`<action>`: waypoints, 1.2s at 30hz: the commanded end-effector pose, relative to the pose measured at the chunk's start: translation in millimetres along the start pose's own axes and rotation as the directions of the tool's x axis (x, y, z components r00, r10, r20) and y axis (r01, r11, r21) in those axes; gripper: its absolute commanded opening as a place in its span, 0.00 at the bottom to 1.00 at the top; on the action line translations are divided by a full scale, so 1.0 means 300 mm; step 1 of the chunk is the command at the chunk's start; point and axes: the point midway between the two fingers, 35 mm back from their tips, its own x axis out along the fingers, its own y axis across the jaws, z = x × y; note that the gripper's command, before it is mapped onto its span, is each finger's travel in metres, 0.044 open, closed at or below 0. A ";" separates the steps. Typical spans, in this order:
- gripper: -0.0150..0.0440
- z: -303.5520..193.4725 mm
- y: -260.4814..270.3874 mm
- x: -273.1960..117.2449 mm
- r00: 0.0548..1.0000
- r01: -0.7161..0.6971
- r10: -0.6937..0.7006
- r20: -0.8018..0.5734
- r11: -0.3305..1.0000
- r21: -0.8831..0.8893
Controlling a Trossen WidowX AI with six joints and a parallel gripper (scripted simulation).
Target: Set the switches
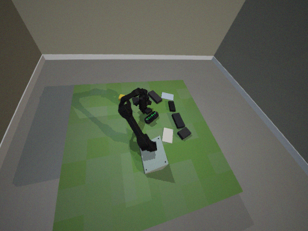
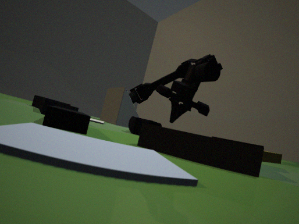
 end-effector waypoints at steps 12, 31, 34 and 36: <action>0.25 0.002 -0.226 -0.030 0.962 -0.272 0.273 -0.001 0.958 -0.090; 0.25 0.003 -0.211 0.029 0.961 -0.276 0.277 -0.001 0.957 -0.091; 0.25 0.003 -0.206 0.045 0.961 -0.276 0.277 -0.002 0.957 -0.091; 0.25 0.003 -0.203 0.055 0.961 -0.276 0.277 -0.002 0.957 -0.091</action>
